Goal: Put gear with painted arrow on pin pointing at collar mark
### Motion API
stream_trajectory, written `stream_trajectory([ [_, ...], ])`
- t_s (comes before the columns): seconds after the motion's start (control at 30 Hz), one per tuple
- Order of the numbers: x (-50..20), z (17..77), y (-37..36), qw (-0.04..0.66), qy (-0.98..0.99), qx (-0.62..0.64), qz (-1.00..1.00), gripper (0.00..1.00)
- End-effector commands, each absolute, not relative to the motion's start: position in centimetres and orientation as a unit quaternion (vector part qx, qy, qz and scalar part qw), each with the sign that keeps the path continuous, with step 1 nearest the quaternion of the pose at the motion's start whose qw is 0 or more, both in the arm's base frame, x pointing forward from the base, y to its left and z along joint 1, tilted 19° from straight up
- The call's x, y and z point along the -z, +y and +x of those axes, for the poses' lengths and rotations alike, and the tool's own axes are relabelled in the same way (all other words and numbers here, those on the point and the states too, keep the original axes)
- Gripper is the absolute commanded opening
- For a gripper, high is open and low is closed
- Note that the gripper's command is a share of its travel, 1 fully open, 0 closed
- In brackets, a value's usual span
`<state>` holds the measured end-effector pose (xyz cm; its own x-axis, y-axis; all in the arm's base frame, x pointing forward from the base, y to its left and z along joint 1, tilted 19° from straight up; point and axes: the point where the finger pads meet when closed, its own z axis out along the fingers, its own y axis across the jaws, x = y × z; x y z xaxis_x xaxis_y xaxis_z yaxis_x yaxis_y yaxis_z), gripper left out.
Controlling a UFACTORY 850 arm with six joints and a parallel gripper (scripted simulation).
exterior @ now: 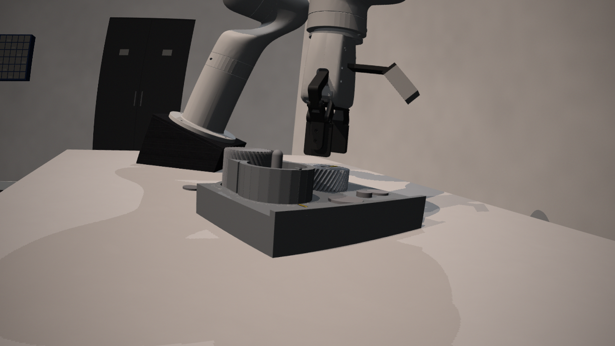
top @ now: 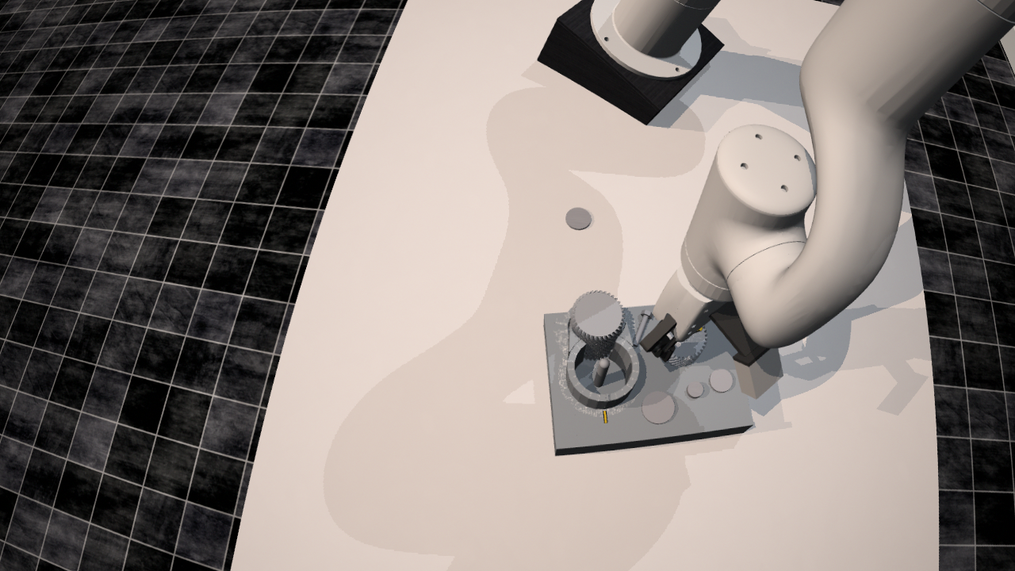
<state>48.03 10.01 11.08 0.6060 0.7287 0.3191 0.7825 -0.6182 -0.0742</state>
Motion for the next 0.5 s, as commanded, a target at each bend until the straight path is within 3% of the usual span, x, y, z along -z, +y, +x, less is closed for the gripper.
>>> stream_trajectory([
  [0.0,-11.14,48.10,10.00,0.103,-0.424,0.131,-0.890,0.93],
  [0.47,-10.92,48.14,10.07,0.103,-0.424,0.131,-0.890,0.93],
])
